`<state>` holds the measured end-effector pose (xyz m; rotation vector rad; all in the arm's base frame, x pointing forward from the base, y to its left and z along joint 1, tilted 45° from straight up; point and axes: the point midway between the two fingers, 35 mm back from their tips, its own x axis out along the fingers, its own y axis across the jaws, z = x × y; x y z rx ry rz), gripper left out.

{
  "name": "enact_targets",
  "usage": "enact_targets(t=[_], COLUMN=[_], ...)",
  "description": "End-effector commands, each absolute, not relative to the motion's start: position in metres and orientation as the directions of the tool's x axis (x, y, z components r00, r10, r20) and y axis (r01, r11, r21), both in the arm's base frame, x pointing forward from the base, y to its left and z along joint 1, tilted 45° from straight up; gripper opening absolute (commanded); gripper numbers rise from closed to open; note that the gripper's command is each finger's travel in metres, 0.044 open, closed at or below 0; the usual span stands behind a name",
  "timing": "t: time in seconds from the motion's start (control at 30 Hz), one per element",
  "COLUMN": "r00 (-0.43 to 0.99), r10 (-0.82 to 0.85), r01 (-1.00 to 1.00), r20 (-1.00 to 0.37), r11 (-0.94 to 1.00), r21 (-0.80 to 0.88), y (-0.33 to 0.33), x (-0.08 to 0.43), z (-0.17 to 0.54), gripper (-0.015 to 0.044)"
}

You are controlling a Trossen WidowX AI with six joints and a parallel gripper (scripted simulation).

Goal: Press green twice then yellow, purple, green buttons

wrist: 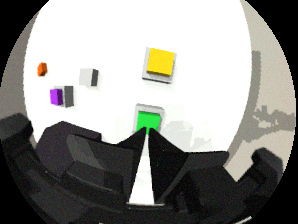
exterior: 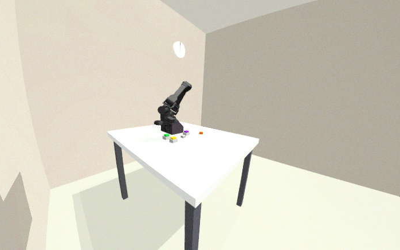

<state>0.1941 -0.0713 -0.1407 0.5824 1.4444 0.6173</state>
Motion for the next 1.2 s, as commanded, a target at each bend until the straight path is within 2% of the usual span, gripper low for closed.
enact_targets(t=[0.0,0.2,0.47,0.5,0.67,0.87,1.17], r00=[0.024,0.022,0.039,0.041,0.044,0.027,0.024], r10=[0.695,0.655,0.636,0.638,0.66,0.705,0.71], r01=[-0.04,-0.025,-0.023,-0.024,-0.031,-0.04,-0.041], r20=[-0.718,-0.755,-0.771,-0.769,-0.75,-0.709,-0.704], r11=[0.719,0.756,0.771,0.77,0.751,0.709,0.704], r21=[0.694,0.654,0.636,0.638,0.659,0.704,0.709], y=[-0.078,-0.059,0.011,0.022,0.074,0.13,0.134], x=[0.194,0.241,0.284,0.285,0.277,0.24,0.235], z=[-0.135,-0.081,0.02,0.032,0.091,0.157,0.163], gripper=[0.002,0.0178,0.0387,0.04,0.04,0.04,0.04])
